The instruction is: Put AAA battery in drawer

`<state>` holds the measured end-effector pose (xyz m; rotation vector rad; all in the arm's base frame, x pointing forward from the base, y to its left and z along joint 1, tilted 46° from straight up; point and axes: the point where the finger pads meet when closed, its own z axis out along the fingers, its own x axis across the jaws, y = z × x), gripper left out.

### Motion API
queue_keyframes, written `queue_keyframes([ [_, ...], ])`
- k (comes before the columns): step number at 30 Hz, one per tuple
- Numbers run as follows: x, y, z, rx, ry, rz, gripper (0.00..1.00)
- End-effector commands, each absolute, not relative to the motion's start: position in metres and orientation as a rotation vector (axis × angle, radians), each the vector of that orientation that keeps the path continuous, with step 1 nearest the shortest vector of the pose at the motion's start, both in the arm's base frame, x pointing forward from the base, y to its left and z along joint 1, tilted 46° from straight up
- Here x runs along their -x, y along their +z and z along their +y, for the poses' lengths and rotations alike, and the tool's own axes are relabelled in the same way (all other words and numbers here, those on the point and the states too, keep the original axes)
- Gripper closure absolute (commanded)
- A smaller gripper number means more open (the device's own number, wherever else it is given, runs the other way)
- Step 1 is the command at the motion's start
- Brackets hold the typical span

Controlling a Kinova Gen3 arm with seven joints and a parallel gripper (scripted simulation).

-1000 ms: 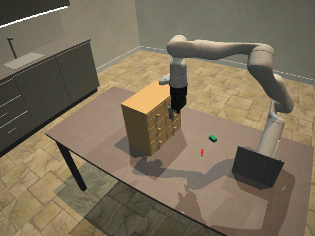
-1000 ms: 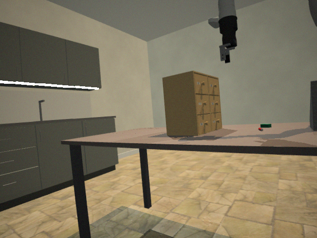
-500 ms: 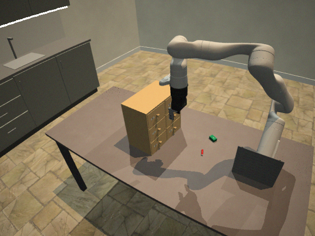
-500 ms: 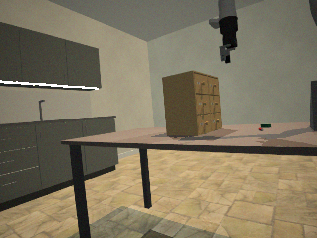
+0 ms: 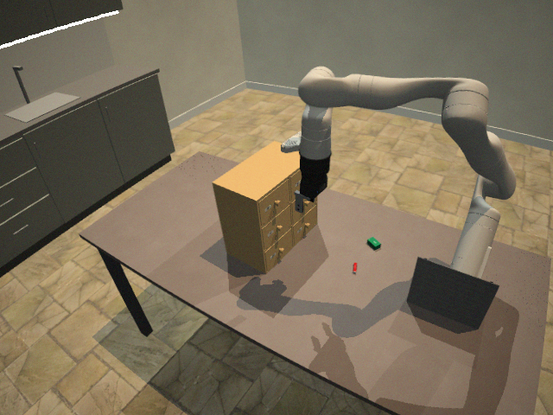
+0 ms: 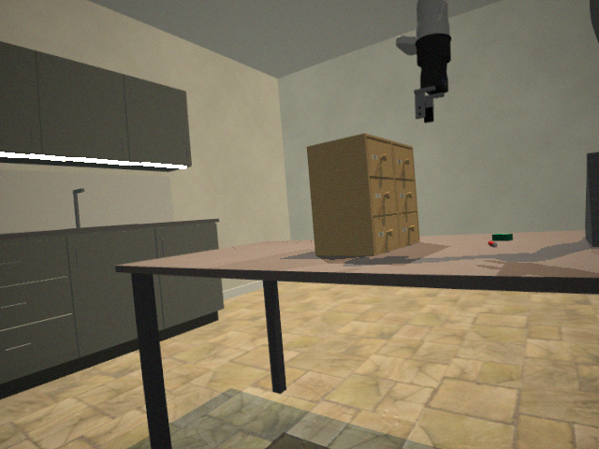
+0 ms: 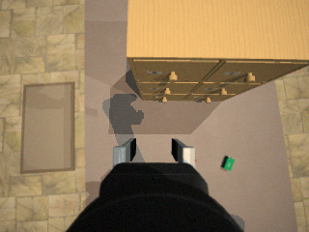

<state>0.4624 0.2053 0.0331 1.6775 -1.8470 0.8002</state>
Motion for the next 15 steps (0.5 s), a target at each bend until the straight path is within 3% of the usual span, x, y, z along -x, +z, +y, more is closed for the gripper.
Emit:
queue_keyframes([
  [1,-0.4618,0.0318,0.2060,-1.695,0.817,-1.837,0.00],
  [15,-0.4686,0.0251,0.1978,-1.759,0.931,-1.823,0.00],
])
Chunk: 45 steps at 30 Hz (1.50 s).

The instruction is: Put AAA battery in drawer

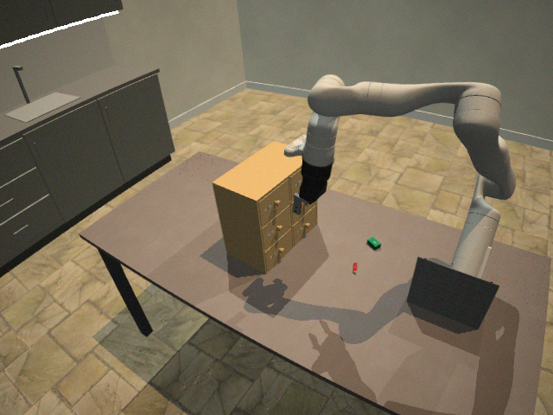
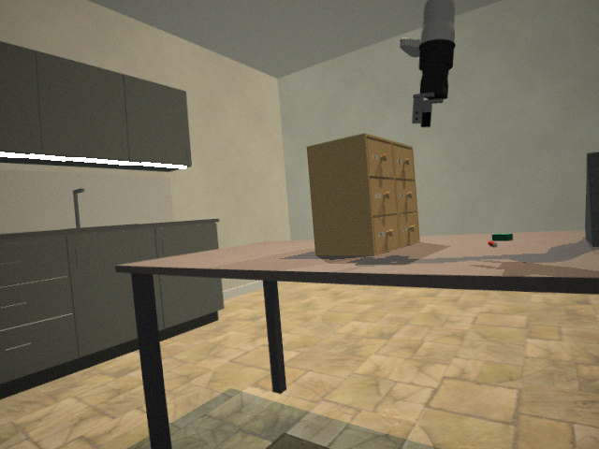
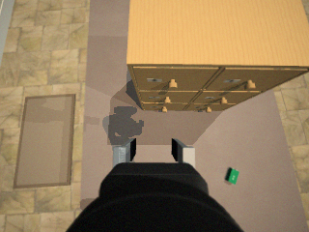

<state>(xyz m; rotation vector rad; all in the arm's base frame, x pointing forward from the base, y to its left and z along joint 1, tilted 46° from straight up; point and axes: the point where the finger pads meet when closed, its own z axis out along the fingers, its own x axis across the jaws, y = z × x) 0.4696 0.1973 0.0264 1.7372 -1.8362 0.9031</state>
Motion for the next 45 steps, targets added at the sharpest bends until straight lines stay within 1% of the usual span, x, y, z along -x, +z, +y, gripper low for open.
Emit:
queue_keyframes([
  [1,-0.469,0.025,0.197,-1.765,0.942,-1.821,0.00],
  [21,-0.481,0.013,0.183,-1.874,1.149,-1.783,0.00],
  [45,-0.501,-0.006,0.160,-2.031,1.485,-1.686,0.00],
])
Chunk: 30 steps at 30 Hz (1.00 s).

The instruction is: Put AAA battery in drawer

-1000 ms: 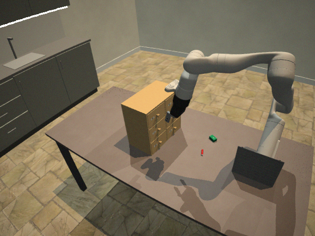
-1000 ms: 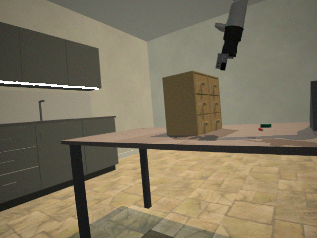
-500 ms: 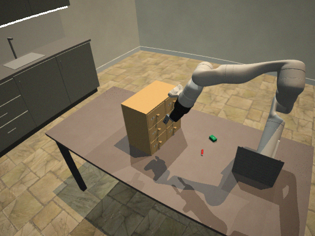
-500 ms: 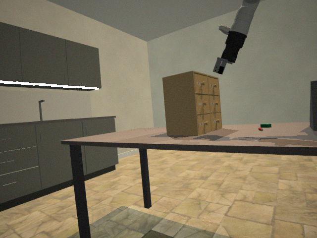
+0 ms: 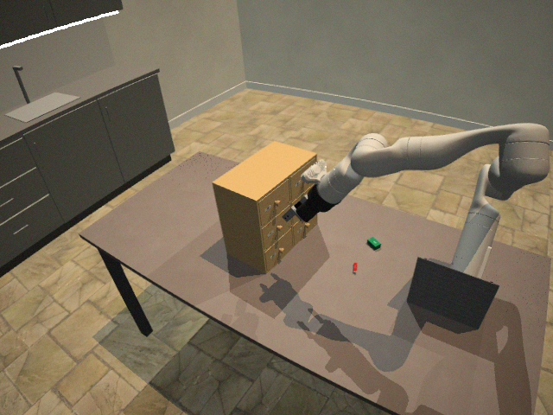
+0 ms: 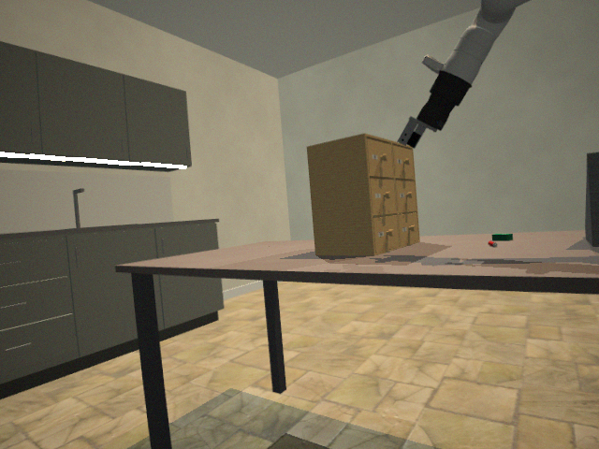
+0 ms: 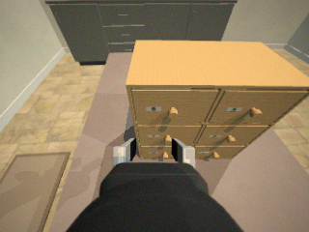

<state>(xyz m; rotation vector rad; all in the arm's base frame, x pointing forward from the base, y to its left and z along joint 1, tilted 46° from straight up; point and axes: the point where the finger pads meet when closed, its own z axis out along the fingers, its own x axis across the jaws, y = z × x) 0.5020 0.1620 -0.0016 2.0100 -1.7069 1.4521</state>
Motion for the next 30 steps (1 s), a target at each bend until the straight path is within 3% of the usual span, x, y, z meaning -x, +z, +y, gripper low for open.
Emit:
queue_keyframes([
  [1,-0.501,-0.006,0.159,-2.037,1.501,-1.681,0.00],
  [30,-0.518,-0.022,0.140,-2.153,1.800,-1.557,0.00],
])
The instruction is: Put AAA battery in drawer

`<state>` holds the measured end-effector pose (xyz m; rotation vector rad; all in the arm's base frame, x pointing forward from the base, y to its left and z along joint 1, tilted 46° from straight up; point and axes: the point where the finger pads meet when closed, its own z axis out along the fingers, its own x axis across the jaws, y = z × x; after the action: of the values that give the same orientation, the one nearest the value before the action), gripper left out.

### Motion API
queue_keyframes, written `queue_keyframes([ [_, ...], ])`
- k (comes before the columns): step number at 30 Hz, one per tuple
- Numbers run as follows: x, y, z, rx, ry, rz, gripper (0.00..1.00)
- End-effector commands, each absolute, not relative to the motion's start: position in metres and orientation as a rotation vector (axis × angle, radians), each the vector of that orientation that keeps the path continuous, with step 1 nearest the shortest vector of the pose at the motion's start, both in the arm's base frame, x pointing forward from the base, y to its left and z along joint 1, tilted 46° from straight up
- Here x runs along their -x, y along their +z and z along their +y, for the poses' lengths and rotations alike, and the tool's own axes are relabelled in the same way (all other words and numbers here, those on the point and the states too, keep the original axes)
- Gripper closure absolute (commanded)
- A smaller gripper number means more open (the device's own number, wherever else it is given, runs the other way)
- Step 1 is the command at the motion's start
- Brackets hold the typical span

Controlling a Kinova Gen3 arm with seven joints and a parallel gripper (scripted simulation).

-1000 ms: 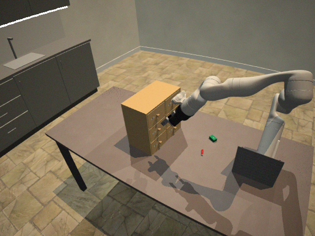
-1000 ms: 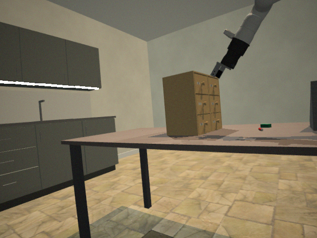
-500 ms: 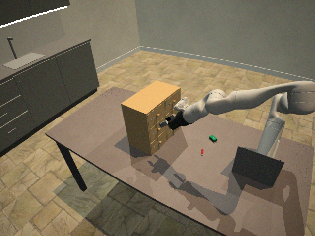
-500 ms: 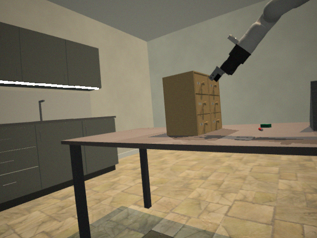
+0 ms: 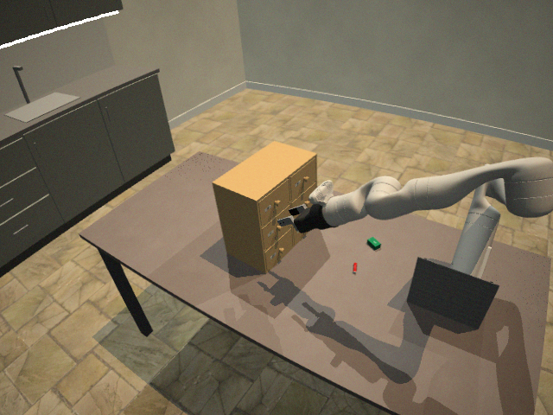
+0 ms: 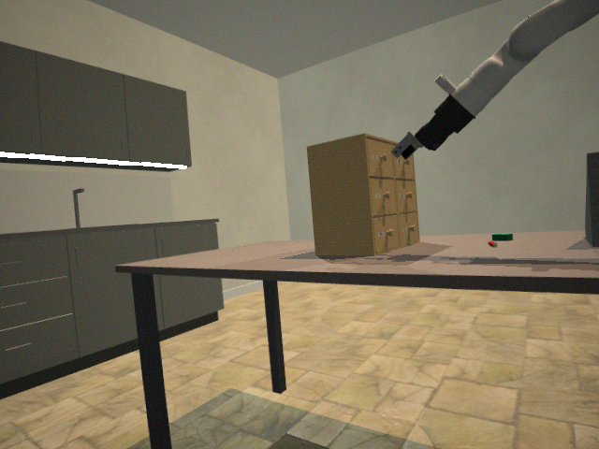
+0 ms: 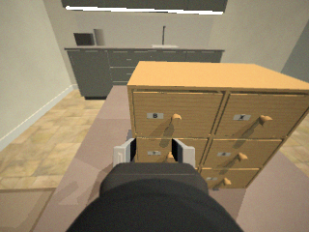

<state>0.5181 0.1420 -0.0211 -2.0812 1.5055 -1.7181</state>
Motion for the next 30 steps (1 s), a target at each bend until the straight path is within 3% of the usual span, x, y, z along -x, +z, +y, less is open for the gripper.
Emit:
queue_keyframes([
  [1,-0.5185,-0.0224,0.1392,2.059,-1.726,1.484,0.00],
  [30,-0.5241,-0.0279,0.1336,2.018,-1.756,1.384,0.00],
])
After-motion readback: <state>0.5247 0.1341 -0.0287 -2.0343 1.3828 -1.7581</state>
